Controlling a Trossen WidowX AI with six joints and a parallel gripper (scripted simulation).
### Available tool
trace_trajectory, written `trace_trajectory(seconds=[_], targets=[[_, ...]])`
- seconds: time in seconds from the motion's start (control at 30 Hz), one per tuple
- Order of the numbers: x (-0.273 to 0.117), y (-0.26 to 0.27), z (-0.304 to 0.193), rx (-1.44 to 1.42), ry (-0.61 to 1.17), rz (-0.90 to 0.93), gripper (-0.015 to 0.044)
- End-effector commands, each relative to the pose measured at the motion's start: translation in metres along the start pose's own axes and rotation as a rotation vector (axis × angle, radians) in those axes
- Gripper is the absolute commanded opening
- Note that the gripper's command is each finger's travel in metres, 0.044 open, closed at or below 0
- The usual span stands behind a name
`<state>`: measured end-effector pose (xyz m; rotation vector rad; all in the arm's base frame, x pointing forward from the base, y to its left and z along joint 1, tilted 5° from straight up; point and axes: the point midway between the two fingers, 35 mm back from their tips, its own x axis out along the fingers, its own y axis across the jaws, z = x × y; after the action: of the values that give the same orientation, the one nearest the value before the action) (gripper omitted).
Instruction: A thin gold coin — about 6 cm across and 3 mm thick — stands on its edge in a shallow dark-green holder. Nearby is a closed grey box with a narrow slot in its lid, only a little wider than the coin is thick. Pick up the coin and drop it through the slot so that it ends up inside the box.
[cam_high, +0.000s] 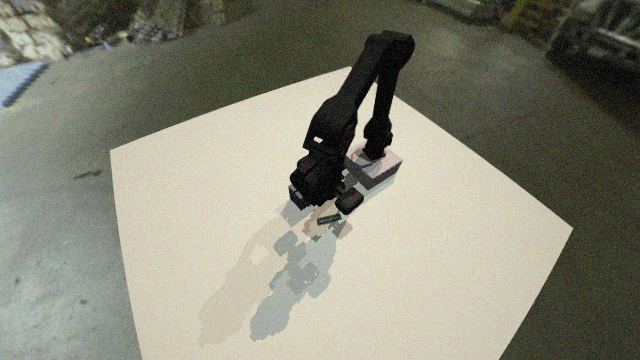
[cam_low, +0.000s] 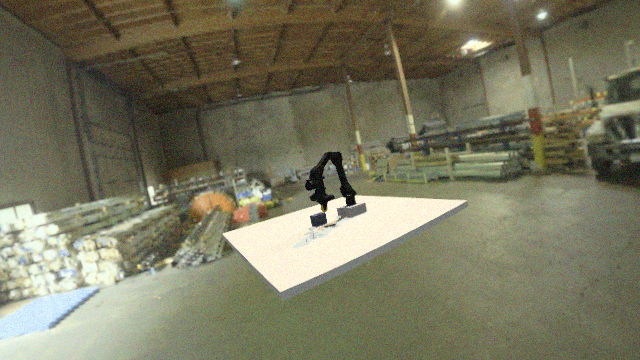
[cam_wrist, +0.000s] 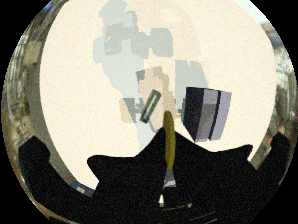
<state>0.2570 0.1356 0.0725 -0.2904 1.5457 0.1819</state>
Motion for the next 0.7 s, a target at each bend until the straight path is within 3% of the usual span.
trace_trajectory(seconds=[0.0, 0.67], targets=[[-0.001, -0.009, 0.001, -0.003, -0.003, -0.003, 0.0], [-0.002, -0.062, 0.003, -0.003, -0.003, -0.008, 0.0]])
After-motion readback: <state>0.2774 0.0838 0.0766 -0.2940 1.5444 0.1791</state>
